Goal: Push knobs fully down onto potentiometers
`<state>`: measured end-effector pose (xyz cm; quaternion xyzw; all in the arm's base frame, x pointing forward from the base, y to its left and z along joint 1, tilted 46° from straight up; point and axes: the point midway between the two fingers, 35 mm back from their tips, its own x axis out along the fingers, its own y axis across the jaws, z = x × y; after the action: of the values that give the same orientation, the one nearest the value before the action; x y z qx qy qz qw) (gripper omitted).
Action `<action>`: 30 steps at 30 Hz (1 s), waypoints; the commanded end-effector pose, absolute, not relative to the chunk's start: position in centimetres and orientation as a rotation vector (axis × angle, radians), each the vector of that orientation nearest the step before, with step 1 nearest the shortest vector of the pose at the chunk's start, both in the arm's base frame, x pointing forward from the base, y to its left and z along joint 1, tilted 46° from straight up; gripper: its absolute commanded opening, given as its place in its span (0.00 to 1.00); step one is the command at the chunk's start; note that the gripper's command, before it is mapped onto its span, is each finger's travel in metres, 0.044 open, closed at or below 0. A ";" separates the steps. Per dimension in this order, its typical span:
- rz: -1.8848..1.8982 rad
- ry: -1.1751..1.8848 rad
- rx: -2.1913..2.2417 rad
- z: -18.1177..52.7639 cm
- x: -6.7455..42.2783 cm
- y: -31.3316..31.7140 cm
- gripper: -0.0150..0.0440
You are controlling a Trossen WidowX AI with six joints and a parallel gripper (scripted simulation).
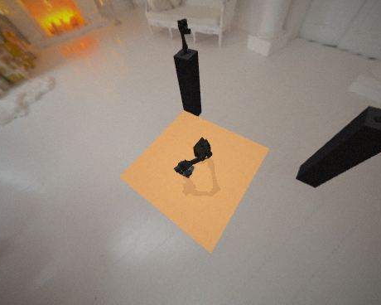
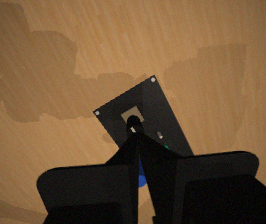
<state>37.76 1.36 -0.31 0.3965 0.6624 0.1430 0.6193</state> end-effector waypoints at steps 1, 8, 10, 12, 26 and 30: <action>0.332 1.525 0.919 -0.5 37.7 1.7 0.25; 0.331 1.525 0.919 -0.5 37.7 1.6 0.25; 0.332 1.525 0.919 -0.5 37.7 1.6 0.25; 0.332 1.525 0.919 -0.5 37.7 1.7 0.25; 0.332 1.525 0.919 -0.8 37.8 1.9 0.25; 0.332 1.525 0.919 -0.9 37.8 2.0 0.25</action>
<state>37.75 1.86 -0.81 0.3967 0.6630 0.1431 0.6185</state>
